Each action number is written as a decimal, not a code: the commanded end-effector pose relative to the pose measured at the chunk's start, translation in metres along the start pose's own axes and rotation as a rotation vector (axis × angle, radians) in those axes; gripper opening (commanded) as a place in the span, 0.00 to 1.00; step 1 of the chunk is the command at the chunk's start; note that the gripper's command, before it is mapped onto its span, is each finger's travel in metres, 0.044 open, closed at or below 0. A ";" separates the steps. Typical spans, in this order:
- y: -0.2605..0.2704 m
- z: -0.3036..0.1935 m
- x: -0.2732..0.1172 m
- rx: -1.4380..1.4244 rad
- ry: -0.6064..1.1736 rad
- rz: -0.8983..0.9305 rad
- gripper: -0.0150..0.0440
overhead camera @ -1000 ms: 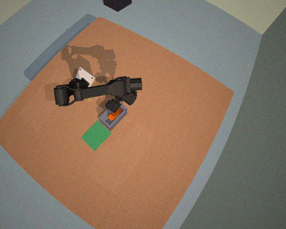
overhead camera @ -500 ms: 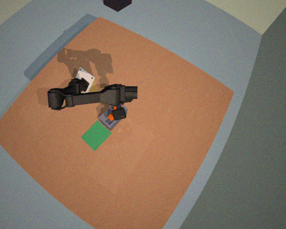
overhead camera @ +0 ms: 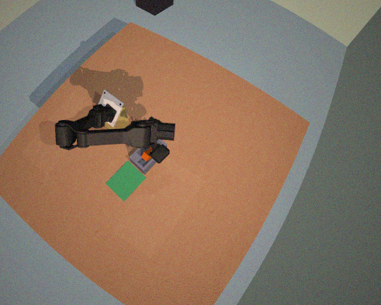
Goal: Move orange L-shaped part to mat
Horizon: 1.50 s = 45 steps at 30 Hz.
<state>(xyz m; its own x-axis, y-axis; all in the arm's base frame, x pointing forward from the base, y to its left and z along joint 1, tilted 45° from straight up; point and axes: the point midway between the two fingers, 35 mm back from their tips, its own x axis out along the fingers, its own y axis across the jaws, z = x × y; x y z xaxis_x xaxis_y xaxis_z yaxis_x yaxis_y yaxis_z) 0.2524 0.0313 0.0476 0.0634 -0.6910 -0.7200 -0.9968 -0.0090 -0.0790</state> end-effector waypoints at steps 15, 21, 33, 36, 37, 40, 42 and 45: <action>0.001 -0.002 0.040 -0.015 0.006 0.004 0.73; 0.001 -0.002 0.050 -0.015 0.006 0.004 0.73; 0.002 -0.002 0.069 -0.015 0.007 0.004 0.73; 0.002 -0.003 0.074 -0.015 0.008 0.004 0.73; 0.002 -0.003 0.075 -0.015 0.008 0.004 0.73; 0.000 -0.002 0.073 -0.008 0.005 0.002 0.68; 0.000 -0.002 0.073 -0.008 0.005 0.002 0.60; 0.000 -0.002 0.073 -0.008 0.005 0.002 0.53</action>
<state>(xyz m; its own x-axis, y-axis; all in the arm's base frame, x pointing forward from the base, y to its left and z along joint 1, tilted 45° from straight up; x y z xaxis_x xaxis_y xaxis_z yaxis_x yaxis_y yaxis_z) 0.2560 -0.0215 -0.0037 0.0599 -0.6947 -0.7168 -0.9975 -0.0142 -0.0696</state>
